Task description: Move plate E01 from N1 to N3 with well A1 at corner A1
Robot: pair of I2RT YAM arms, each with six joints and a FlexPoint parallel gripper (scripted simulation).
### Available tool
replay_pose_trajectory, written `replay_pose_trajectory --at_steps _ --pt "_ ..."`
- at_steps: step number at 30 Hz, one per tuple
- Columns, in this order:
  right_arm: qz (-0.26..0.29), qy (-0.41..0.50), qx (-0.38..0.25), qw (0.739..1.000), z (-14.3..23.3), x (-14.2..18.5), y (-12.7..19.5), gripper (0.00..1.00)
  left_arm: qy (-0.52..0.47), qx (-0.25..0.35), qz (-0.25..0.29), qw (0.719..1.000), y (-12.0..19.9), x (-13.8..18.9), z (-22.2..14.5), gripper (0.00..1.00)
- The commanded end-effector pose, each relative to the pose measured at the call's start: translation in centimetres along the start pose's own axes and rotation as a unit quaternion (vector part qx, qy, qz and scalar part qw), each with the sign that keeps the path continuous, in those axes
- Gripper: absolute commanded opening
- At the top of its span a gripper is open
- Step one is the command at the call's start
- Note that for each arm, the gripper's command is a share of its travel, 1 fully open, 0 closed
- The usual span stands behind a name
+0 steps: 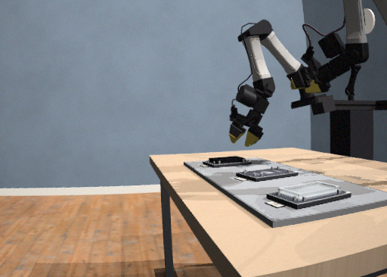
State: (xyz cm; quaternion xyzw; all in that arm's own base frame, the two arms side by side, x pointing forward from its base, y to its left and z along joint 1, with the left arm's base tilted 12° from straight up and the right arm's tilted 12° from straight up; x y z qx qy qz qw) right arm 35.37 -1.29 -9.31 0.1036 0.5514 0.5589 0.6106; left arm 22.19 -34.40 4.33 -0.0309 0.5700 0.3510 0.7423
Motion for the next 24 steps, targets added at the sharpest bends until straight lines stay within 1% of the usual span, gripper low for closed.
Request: replay_pose_trajectory --at_steps 1,4,10,12,18,24 --pt "0.056 0.121 0.044 0.990 -0.6 0.9 -1.4 1.00 0.028 -0.010 -0.020 0.999 0.6 -1.6 -0.5 1.00" --pt "0.088 0.192 0.049 0.976 -0.1 0.7 -2.4 1.00 0.034 -0.002 -0.026 0.999 0.7 -2.1 -1.4 1.00" --pt "0.142 0.301 0.046 0.942 0.6 0.4 -3.5 1.00 0.036 0.006 -0.026 0.999 0.8 -2.2 -2.2 1.00" --pt "0.142 0.301 0.046 0.942 0.6 0.4 -3.5 1.00 0.036 0.006 -0.026 0.999 0.8 -2.2 -2.2 1.00" --pt "0.201 0.405 0.030 0.891 1.0 0.0 -4.4 1.00 0.032 0.007 -0.025 0.999 0.9 -2.2 -2.3 1.00" --pt "0.253 0.496 -0.004 0.830 1.6 -1.2 -5.1 1.00 0.032 0.008 -0.025 0.999 0.9 -2.2 -2.3 1.00"
Point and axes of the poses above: on each arm, the point where the finger pads meet when closed, its own y axis back along the fingers, its own z axis across the jaws, x = y × z, the point moved 1 cm from there along y, back along the fingers, and after that the axes turned 5 degrees about -y, right-handed, at the moved point
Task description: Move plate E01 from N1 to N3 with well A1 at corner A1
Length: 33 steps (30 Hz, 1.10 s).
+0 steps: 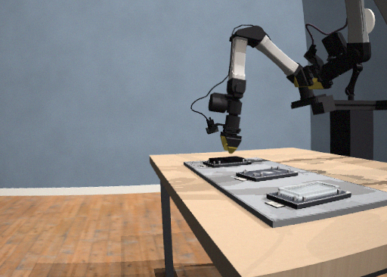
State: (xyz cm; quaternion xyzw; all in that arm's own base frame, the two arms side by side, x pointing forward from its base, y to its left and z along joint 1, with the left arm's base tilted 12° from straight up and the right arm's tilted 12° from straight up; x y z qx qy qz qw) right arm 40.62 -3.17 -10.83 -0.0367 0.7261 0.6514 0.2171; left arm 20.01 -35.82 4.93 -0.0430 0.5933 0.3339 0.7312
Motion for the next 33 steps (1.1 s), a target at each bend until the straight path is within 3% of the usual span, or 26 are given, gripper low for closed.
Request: replay_pose_trajectory --at_steps 1,11,24,33 --pt "0.077 0.114 -0.024 0.990 -0.4 0.8 -0.7 1.00 0.003 0.000 -0.011 1.000 0.5 -0.7 -0.2 1.00" --pt "0.083 0.120 -0.021 0.989 -2.5 -0.3 -2.1 1.00 0.003 0.000 -0.011 1.000 0.5 -0.7 -0.2 1.00" --pt "0.084 0.119 -0.020 0.989 -2.5 0.1 -3.8 1.00 0.003 0.000 -0.011 1.000 0.5 -0.7 -0.2 1.00" --pt "0.084 0.117 -0.022 0.989 -2.5 0.1 -4.4 0.92 0.003 0.000 -0.011 1.000 0.5 -0.7 -0.2 1.00"
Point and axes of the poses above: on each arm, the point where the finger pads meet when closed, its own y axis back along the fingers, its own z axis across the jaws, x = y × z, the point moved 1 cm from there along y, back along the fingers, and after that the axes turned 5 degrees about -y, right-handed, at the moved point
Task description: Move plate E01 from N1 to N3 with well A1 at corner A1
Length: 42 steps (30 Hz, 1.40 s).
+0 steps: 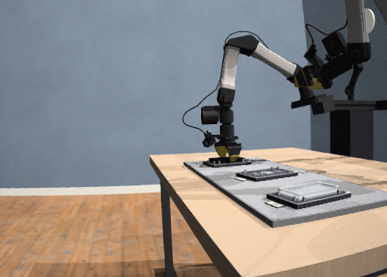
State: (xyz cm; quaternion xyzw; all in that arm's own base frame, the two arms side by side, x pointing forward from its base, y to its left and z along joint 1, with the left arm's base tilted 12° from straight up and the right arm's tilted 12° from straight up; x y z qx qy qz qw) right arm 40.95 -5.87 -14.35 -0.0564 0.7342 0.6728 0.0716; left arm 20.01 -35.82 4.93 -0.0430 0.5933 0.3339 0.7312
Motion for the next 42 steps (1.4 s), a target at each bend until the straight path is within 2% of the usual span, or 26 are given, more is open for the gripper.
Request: replay_pose_trajectory --at_steps 1,13,15,17,21,26,29,33,38,40,42 --pt "-0.001 -0.003 -0.002 1.000 -0.3 -0.2 -0.5 0.91 0.003 0.000 -0.011 1.000 0.5 -0.7 -0.2 1.00" --pt "-0.004 -0.002 -0.002 1.000 0.0 -0.4 -0.5 0.77 0.003 0.000 -0.011 1.000 0.5 -0.7 -0.2 1.00" --pt "-0.014 -0.004 -0.001 1.000 -0.1 -1.1 1.5 0.55 0.003 0.000 -0.011 1.000 0.5 -0.7 -0.2 1.00" --pt "-0.012 -0.004 0.000 1.000 -0.1 -0.9 2.2 0.75 0.003 0.000 -0.011 1.000 0.5 -0.7 -0.2 1.00" --pt "-0.012 -0.002 0.000 1.000 0.1 -0.8 4.7 0.75 0.003 0.000 -0.011 1.000 0.5 -0.7 -0.2 1.00" --pt "0.006 -0.001 -0.001 1.000 0.3 0.2 3.9 0.75 0.016 -0.003 0.007 1.000 0.3 -0.1 -0.2 1.00" --pt "-0.007 -0.001 0.000 1.000 0.1 -0.5 5.2 0.75 0.059 -0.014 0.075 0.995 -0.3 3.0 -0.6 1.00" --pt "-0.017 -0.005 0.003 1.000 0.1 -1.0 5.6 0.75 0.132 -0.053 0.157 0.977 -1.2 5.5 -1.2 1.00" --pt "-0.014 -0.018 0.007 1.000 1.6 -0.6 4.8 0.75 0.188 -0.102 0.214 0.953 -1.9 6.7 -1.8 1.00" --pt "-0.014 -0.018 0.007 1.000 1.6 -0.6 4.8 0.75 0.188 -0.102 0.214 0.953 -1.9 6.7 -1.8 1.00" --pt "-0.002 -0.027 0.010 1.000 3.2 0.2 4.3 0.75 0.211 -0.133 0.241 0.938 -1.8 7.4 -1.9 1.00"
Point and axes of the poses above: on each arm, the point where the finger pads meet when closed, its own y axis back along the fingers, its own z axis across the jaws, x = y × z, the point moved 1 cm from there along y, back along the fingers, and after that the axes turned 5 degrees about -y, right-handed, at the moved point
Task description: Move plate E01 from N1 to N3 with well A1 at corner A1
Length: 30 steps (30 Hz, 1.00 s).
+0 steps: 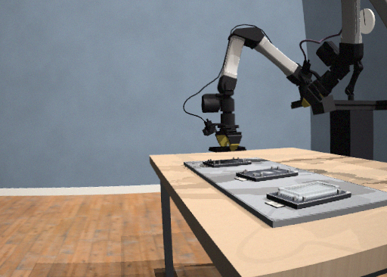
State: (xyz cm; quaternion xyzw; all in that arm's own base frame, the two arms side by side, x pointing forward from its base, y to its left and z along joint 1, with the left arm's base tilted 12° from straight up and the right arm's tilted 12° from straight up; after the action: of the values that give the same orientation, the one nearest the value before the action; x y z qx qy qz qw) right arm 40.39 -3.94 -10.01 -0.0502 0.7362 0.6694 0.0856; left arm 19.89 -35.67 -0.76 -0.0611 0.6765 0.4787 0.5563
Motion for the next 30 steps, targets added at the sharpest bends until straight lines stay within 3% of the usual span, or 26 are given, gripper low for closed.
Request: replay_pose_trajectory --at_steps 1,7,13,15,17,23,30 --pt "0.011 -0.014 0.006 1.000 2.7 1.0 -0.5 0.75 0.066 -0.078 0.091 0.991 -0.8 2.3 0.5 1.00" --pt "0.013 -0.008 0.009 1.000 8.9 1.4 -0.2 0.75 0.124 -0.169 0.121 0.970 -0.4 2.8 0.6 1.00" --pt "0.019 0.000 0.014 1.000 15.3 2.5 -0.2 0.75 0.162 -0.257 0.113 0.946 1.0 2.2 0.7 1.00" --pt "0.019 0.000 0.014 1.000 15.3 2.5 -0.2 0.75 0.162 -0.257 0.113 0.946 1.0 2.2 0.7 1.00" --pt "0.022 0.003 0.018 1.000 17.8 3.0 -0.1 0.75 0.173 -0.296 0.100 0.934 1.9 1.7 1.0 1.00" --pt "0.019 0.024 0.018 0.999 24.6 3.7 0.0 0.75 0.191 -0.339 0.051 0.920 3.5 -0.5 0.3 1.00" --pt "0.009 0.041 0.012 0.999 29.4 3.8 0.0 0.75 0.202 -0.375 0.002 0.905 5.0 -2.9 -0.8 1.00"
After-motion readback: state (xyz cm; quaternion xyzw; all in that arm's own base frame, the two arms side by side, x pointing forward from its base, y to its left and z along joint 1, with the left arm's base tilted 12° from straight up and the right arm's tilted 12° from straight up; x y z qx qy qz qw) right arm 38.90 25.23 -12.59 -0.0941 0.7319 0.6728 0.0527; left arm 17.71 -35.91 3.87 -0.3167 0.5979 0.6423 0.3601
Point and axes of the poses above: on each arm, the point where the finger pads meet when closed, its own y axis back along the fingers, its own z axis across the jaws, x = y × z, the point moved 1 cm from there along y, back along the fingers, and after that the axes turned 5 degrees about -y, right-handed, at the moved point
